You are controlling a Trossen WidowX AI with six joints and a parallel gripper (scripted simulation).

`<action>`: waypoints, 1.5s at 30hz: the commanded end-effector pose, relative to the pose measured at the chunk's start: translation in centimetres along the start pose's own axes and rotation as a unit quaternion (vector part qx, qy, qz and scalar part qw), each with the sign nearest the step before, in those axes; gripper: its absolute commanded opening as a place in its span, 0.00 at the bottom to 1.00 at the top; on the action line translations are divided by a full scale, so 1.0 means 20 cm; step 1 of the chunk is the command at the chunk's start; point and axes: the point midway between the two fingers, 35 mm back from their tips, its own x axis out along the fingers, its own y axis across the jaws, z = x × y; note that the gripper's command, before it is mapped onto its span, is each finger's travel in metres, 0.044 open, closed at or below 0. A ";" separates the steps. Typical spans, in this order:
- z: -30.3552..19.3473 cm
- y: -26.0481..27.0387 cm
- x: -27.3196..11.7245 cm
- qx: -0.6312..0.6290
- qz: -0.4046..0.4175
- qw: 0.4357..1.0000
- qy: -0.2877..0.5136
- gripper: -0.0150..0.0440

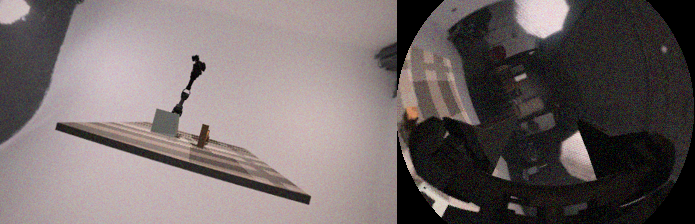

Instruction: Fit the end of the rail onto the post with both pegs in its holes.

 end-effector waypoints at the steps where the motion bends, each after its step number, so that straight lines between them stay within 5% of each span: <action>1: 0.12 0.22 0.06 -0.050 0.064 0.996 -0.033 1.00; 15: 0.48 1.38 -0.02 -0.295 0.352 0.866 -0.200 1.00; 30: 0.33 2.45 -0.65 -0.458 0.595 0.560 -0.349 1.00; 37: 0.07 2.77 -1.02 -0.481 0.683 0.390 -0.387 1.00; 45: 0.05 2.81 -1.04 -0.481 0.690 0.375 -0.389 1.00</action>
